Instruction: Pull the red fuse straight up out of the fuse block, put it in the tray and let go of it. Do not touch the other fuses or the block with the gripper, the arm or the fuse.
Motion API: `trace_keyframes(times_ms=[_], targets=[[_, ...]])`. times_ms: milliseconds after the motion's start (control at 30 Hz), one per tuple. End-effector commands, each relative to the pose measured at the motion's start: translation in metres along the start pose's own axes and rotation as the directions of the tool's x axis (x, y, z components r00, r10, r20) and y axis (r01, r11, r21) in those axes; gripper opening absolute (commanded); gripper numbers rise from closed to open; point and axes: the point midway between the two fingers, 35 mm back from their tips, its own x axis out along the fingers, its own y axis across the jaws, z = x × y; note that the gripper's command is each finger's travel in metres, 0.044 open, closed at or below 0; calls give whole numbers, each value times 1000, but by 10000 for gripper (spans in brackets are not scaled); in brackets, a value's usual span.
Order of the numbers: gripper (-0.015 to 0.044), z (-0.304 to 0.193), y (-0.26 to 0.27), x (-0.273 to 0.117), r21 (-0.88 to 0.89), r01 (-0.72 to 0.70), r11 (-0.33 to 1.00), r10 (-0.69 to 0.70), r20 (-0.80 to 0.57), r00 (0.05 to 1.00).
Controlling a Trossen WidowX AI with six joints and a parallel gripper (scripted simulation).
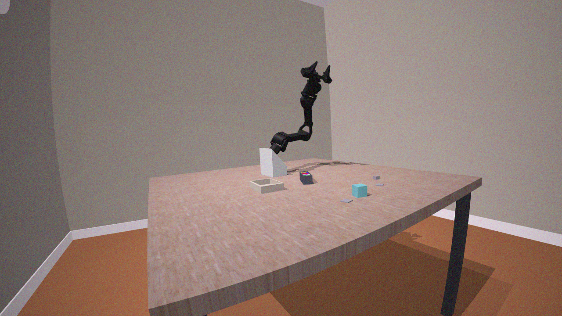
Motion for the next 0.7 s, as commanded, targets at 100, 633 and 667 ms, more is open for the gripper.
trace_keyframes(times_ms=[100, 633, 667], targets=[[295, -31, -27, 14, 101, 78, 992, -66, -121, 990], [63, -262, -142, -9, 304, 751, 586, -223, -830, 511], [63, -277, -145, -16, 283, 790, 544, -216, -862, 458]])
